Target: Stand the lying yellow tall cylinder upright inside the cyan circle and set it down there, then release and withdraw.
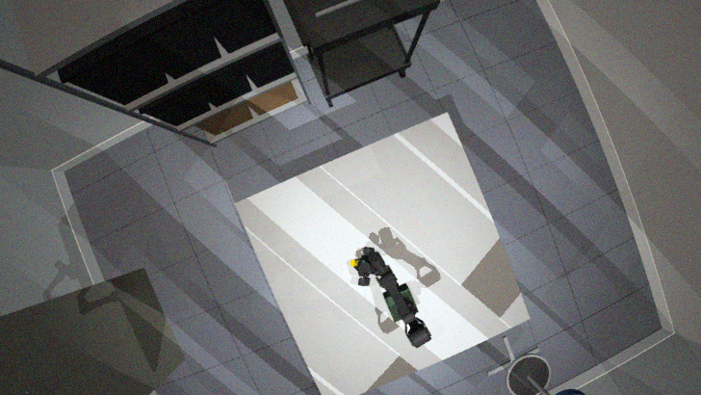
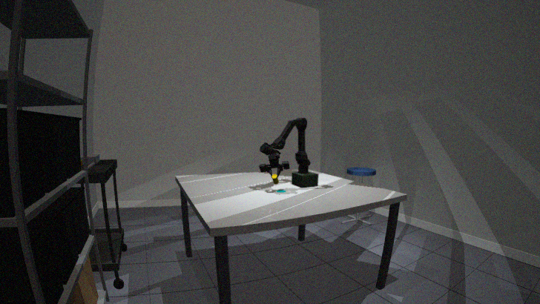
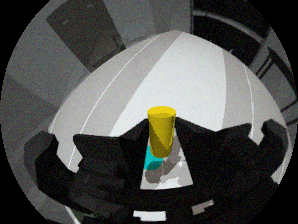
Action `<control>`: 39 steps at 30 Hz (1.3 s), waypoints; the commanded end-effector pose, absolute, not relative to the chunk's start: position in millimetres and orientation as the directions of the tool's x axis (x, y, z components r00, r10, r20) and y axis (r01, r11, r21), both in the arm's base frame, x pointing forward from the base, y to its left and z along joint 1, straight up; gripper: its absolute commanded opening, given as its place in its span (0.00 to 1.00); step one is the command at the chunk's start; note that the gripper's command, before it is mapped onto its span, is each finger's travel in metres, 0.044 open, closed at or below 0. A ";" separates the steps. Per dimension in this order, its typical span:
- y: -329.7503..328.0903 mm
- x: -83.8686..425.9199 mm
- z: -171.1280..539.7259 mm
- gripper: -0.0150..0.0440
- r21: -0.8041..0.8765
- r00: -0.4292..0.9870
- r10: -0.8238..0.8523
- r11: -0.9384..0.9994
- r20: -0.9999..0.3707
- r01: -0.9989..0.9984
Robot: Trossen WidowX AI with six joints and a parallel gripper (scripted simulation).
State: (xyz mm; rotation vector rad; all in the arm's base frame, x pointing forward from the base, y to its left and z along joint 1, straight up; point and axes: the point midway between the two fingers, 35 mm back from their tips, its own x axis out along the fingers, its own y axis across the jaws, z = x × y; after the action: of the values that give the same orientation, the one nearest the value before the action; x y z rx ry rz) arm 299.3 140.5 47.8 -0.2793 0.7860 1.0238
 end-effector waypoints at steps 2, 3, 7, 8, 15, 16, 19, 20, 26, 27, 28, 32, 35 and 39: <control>139.4 299.3 47.6 0.43 0.151 0.291 0.676 0.514 -0.677 -0.844; 139.1 299.4 47.6 0.43 0.151 0.293 0.680 0.514 -0.672 -0.844; 138.0 299.8 47.8 0.43 0.153 0.303 0.695 0.512 -0.652 -0.845; 137.7 299.8 47.9 0.43 0.153 0.305 0.699 0.512 -0.647 -0.845; 135.6 299.9 48.6 0.43 0.155 0.321 0.723 0.508 -0.611 -0.847; 135.3 299.9 48.7 0.43 0.155 0.323 0.727 0.507 -0.606 -0.848; 134.3 299.7 49.1 0.43 0.156 0.330 0.737 0.505 -0.590 -0.849; 134.0 299.6 49.3 0.43 0.156 0.332 0.740 0.504 -0.585 -0.849; 132.0 299.0 50.3 0.43 0.155 0.344 0.759 0.499 -0.554 -0.852; 131.6 298.8 50.5 0.43 0.155 0.345 0.762 0.499 -0.548 -0.853; 131.3 298.7 50.7 0.43 0.155 0.347 0.765 0.498 -0.543 -0.853; 129.8 297.9 51.5 0.43 0.154 0.354 0.776 0.494 -0.522 -0.856; 128.7 297.2 52.2 0.43 0.153 0.359 0.784 0.491 -0.506 -0.858; 127.2 296.1 53.1 0.43 0.150 0.366 0.795 0.487 -0.484 -0.860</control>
State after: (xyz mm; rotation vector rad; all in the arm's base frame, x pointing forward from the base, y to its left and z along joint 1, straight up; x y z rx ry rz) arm 297.4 128.2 52.7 -0.1485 0.5542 1.0647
